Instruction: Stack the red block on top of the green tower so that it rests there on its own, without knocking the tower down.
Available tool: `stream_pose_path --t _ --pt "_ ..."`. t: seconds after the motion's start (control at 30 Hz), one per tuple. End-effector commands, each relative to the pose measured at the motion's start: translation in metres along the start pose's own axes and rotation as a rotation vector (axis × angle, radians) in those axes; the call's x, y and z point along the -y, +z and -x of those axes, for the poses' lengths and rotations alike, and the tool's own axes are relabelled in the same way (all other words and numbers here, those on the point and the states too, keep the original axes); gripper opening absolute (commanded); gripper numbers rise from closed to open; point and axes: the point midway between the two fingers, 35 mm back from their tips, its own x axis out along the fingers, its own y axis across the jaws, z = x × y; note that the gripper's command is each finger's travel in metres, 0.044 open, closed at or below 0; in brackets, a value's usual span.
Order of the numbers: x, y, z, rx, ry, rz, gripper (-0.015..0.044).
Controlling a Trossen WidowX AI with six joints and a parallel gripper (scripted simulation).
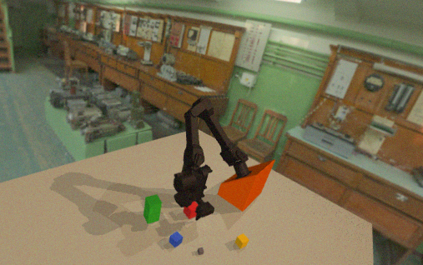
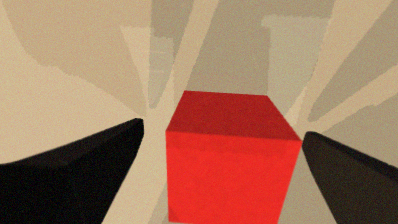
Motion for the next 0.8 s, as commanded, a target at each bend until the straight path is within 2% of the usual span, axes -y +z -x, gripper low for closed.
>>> stream_pose_path --t 0.0,0.4,0.7,0.77 --pt "0.0000 -0.0028 -0.0028 -0.008 -0.007 0.010 0.0440" --pt "0.0003 -0.0028 -0.0020 -0.007 -0.001 0.004 0.0440" --pt "0.0003 -0.0028 -0.0020 -0.007 -0.001 0.004 0.0204" --pt "0.0003 -0.0028 -0.0020 -0.007 -0.001 0.004 0.0190"
